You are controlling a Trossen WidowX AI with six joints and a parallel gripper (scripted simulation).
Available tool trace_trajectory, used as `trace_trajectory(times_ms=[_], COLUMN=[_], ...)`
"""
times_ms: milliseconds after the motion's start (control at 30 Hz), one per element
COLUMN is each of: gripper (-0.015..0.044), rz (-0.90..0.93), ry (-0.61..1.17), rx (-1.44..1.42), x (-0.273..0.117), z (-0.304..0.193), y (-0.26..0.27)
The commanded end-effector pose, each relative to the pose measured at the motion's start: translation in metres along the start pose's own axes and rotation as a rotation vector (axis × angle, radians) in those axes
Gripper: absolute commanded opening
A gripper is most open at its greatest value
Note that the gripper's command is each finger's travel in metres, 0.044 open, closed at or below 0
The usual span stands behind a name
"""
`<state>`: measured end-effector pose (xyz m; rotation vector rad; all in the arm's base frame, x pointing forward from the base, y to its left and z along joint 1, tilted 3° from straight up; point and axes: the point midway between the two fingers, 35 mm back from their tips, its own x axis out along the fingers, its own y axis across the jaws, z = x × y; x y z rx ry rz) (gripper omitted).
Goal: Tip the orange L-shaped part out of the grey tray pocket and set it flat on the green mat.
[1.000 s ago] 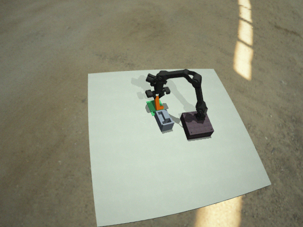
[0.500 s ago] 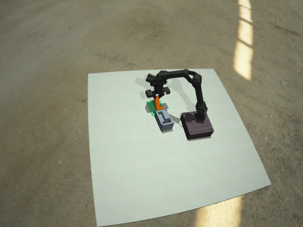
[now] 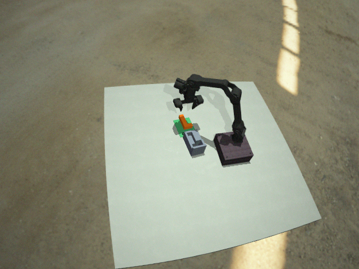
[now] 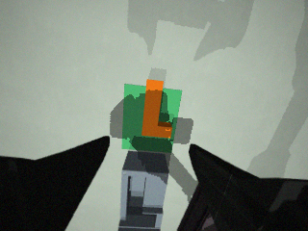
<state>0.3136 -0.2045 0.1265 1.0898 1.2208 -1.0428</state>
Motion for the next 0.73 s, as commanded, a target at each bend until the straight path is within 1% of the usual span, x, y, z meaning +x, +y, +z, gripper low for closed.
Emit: trace_trajectory(times_ms=[0,67,700], gripper=[0.0400,0.0400,0.0400], rz=[0.005,0.008,0.008], ry=[0.003,-0.008,-0.008], rx=[-0.005,0.000,0.000], x=[-0.0147,-0.0097,-0.0097], z=[-0.0021,-0.0001,-0.0001], y=[-0.0011,0.0000,0.0000])
